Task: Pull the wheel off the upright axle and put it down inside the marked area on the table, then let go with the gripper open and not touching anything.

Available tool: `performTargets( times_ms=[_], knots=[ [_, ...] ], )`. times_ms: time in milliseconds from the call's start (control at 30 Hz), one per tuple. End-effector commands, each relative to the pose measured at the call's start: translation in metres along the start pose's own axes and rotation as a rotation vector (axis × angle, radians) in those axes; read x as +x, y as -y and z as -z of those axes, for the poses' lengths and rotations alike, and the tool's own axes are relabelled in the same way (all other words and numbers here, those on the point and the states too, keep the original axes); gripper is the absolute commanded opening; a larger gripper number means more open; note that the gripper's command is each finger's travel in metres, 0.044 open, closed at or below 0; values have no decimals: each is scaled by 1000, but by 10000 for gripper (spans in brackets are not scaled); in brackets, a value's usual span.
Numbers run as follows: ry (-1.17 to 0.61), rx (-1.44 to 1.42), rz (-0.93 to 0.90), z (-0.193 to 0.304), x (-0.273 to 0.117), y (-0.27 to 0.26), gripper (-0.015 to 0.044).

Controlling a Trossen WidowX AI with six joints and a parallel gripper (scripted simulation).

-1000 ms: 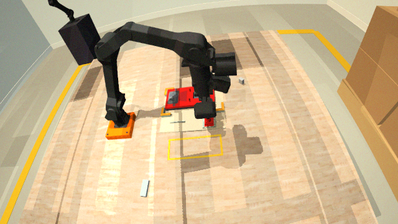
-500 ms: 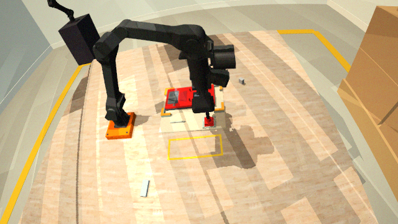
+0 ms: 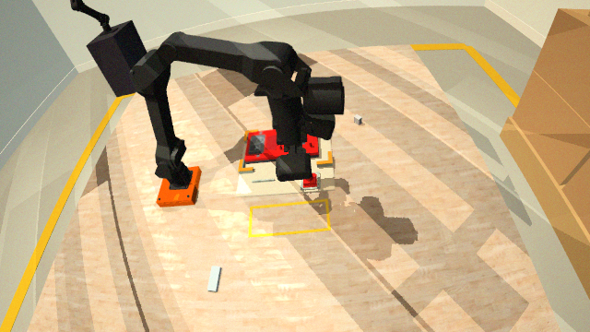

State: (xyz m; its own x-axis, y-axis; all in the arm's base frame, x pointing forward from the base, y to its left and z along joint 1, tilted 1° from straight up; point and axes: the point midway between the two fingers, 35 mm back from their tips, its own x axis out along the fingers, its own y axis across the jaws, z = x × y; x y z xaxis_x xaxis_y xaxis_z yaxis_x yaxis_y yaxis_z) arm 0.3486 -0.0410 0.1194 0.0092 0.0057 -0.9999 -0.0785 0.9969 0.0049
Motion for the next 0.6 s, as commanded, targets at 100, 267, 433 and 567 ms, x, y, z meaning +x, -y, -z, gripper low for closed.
performTargets(
  times_ms=[100, 267, 433, 567],
  knots=[
    [1, -4, 4, 17, -2, 29, 0],
    [2, -5, 6, 29, -3, 48, 0],
    [2, -5, 8, 40, -5, 64, 0],
    [2, -5, 8, 41, -3, 64, 0]
  ],
)
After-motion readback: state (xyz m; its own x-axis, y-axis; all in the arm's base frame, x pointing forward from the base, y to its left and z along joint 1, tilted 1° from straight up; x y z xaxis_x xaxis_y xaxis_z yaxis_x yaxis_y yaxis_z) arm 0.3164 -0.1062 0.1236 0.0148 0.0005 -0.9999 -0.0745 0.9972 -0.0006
